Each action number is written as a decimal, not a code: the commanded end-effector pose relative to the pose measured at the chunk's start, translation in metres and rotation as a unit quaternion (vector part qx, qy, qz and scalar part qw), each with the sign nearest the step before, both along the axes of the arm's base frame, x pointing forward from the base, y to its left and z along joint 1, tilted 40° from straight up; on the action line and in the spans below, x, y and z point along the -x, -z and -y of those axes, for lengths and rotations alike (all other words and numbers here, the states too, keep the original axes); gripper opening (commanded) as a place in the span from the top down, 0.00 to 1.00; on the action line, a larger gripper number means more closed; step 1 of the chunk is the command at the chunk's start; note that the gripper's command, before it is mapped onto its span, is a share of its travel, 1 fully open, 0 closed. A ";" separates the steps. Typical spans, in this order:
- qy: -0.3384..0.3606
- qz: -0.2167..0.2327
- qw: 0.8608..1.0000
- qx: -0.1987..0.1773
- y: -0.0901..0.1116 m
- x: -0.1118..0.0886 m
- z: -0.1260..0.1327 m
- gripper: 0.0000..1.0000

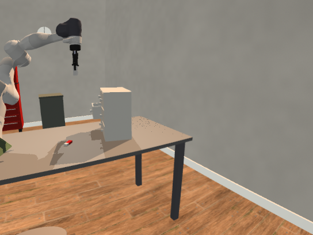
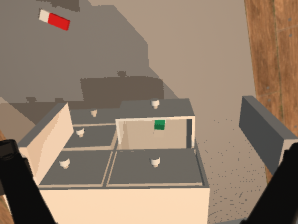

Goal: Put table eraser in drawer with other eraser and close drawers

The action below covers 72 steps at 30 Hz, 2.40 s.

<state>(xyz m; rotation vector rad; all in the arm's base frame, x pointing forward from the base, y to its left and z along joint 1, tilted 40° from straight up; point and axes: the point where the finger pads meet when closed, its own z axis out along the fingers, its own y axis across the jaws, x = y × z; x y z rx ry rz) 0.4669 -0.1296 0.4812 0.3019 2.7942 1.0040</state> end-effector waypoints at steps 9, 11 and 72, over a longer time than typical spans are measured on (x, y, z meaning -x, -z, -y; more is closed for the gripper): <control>-0.013 0.010 1.000 0.004 0.012 0.001 -0.001 0.00; -0.019 0.016 1.000 0.005 0.018 0.001 -0.001 0.00; -0.406 0.326 0.846 0.112 0.401 0.025 -0.032 0.00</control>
